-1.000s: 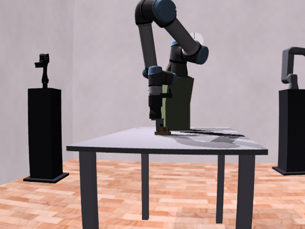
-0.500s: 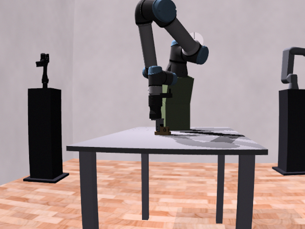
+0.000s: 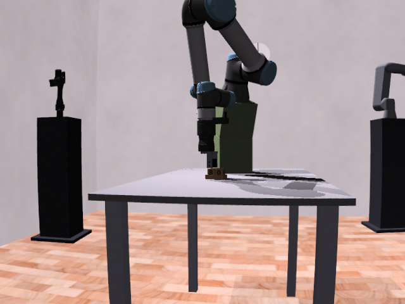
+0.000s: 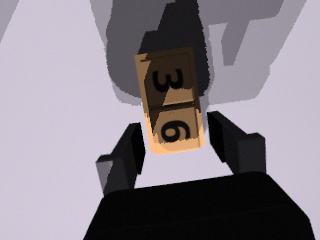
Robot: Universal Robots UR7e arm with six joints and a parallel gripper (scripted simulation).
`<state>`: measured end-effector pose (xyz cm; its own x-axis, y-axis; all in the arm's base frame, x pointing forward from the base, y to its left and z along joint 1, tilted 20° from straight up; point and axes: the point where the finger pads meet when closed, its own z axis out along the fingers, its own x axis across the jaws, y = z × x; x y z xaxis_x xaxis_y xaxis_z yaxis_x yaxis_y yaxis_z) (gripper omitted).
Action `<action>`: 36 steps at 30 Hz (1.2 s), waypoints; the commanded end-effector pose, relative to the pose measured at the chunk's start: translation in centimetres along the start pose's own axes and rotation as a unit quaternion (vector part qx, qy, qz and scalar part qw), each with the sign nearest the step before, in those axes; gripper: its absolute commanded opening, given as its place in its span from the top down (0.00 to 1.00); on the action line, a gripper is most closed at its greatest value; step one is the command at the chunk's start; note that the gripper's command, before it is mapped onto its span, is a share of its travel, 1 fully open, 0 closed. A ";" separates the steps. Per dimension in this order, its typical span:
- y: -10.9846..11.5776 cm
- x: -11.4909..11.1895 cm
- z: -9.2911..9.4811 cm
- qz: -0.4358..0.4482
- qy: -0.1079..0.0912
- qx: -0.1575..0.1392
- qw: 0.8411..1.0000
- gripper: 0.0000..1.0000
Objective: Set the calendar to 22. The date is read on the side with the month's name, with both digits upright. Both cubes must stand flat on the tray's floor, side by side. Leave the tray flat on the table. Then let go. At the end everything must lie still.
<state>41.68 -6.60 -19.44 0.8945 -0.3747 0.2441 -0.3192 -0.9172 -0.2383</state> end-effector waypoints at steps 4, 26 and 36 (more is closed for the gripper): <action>0.0 0.0 -2.5 0.000 0.001 0.000 1.000 0.10; 0.0 0.0 -6.6 0.000 0.001 0.000 1.000 0.10; 0.0 0.0 -6.6 0.000 0.001 0.000 1.000 0.00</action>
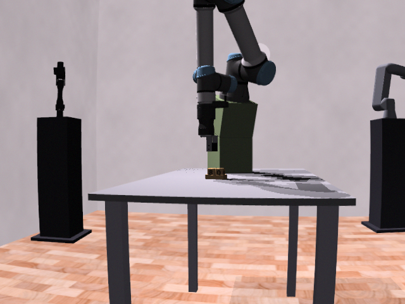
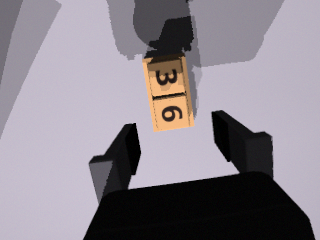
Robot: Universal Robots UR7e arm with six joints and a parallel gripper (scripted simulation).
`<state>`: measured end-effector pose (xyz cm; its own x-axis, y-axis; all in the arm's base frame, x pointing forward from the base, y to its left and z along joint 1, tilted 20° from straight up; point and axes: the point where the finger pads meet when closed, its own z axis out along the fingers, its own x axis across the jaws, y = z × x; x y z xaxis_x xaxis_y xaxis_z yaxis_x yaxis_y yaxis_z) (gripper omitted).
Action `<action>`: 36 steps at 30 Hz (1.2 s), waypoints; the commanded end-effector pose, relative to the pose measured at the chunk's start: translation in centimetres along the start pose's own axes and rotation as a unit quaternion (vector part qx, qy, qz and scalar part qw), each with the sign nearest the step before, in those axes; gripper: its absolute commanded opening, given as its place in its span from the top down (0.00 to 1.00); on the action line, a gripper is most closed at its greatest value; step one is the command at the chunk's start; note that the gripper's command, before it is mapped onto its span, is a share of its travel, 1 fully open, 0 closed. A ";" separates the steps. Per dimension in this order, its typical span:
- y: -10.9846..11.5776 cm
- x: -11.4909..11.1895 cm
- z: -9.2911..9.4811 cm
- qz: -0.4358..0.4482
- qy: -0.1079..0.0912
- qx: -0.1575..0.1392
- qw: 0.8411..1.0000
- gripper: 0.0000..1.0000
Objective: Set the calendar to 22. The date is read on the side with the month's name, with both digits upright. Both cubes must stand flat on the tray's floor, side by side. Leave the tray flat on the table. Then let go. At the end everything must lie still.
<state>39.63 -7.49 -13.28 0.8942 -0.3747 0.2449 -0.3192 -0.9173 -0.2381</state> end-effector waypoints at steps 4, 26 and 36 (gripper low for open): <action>0.0 0.0 0.0 0.000 0.000 0.000 1.000 0.00; 0.0 0.0 -1.2 0.000 0.000 0.000 1.000 0.00; 0.0 0.0 -3.4 0.000 0.000 0.000 1.000 0.00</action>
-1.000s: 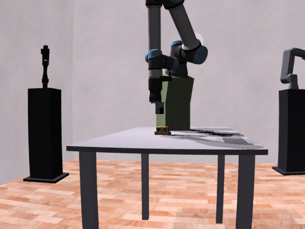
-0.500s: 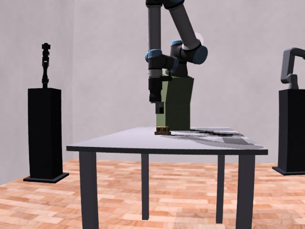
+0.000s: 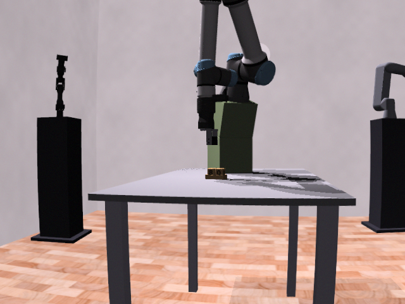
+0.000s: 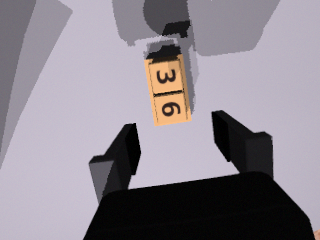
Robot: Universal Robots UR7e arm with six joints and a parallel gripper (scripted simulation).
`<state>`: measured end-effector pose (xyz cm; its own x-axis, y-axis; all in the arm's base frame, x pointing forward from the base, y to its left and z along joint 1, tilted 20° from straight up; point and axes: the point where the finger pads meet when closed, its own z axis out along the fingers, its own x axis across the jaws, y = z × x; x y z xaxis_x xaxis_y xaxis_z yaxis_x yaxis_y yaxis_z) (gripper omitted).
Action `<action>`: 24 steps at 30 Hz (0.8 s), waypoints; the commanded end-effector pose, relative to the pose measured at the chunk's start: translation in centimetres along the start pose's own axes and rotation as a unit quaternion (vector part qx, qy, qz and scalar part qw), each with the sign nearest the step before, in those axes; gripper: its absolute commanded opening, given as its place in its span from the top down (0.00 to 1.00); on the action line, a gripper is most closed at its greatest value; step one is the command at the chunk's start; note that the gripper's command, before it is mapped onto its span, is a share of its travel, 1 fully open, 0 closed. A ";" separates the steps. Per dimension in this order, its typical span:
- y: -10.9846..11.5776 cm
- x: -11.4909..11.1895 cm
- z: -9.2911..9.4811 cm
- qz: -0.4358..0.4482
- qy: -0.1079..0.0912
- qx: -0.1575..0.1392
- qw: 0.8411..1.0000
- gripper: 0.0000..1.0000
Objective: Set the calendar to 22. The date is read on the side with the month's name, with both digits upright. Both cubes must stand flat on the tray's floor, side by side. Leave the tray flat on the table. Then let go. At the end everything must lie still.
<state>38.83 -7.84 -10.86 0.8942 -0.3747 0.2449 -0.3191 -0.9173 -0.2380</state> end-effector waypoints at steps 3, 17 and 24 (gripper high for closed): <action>0.0 0.0 -1.7 0.000 0.000 0.000 1.000 0.00; 0.0 0.0 -4.3 0.000 0.000 0.000 1.000 0.00; 0.0 0.0 -4.7 0.000 0.000 0.000 1.000 0.00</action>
